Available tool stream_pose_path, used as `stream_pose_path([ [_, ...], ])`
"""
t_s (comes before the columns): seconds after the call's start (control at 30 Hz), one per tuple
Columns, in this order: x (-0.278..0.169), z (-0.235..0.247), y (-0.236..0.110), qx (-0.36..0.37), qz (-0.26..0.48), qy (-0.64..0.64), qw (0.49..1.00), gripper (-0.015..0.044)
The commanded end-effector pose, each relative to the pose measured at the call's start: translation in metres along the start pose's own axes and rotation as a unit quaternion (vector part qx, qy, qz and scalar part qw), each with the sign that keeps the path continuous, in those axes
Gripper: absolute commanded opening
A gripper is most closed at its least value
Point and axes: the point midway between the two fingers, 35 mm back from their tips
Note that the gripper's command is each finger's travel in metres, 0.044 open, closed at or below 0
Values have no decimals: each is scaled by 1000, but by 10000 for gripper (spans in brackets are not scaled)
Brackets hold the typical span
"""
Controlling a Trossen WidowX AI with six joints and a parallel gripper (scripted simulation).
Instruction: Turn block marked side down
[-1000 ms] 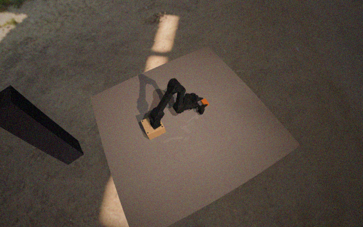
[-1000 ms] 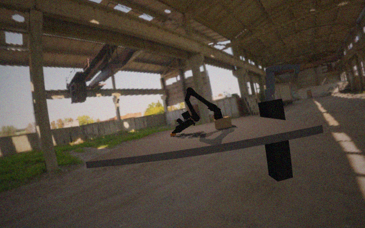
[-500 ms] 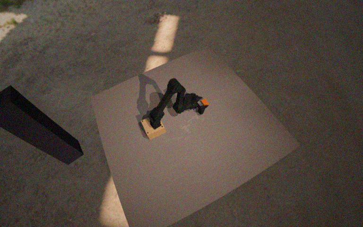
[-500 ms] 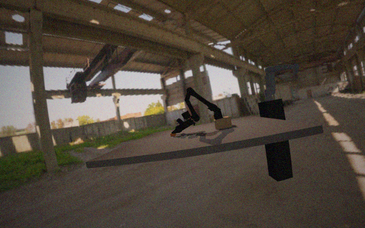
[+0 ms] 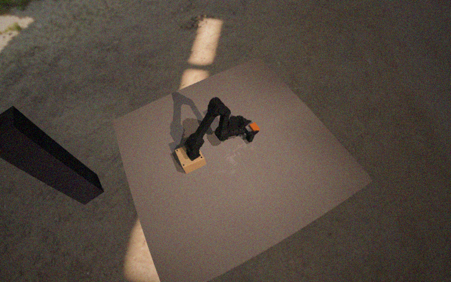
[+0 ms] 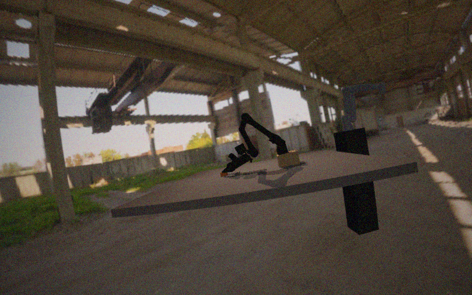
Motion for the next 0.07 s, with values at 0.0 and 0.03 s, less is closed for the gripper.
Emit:
stream_pose_path([
  [0.0,0,0,0,-2,0,-3,1000,440],
  [0.03,0,0,0,-2,0,-3,1000,440],
])
Point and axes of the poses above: the point midway between the two fingers, 35 mm back from their tips, its own y axis out along the fingers, its own z axis across the jaws, x = y × z, and after that the axes turned 1 degree about -y, right-handed
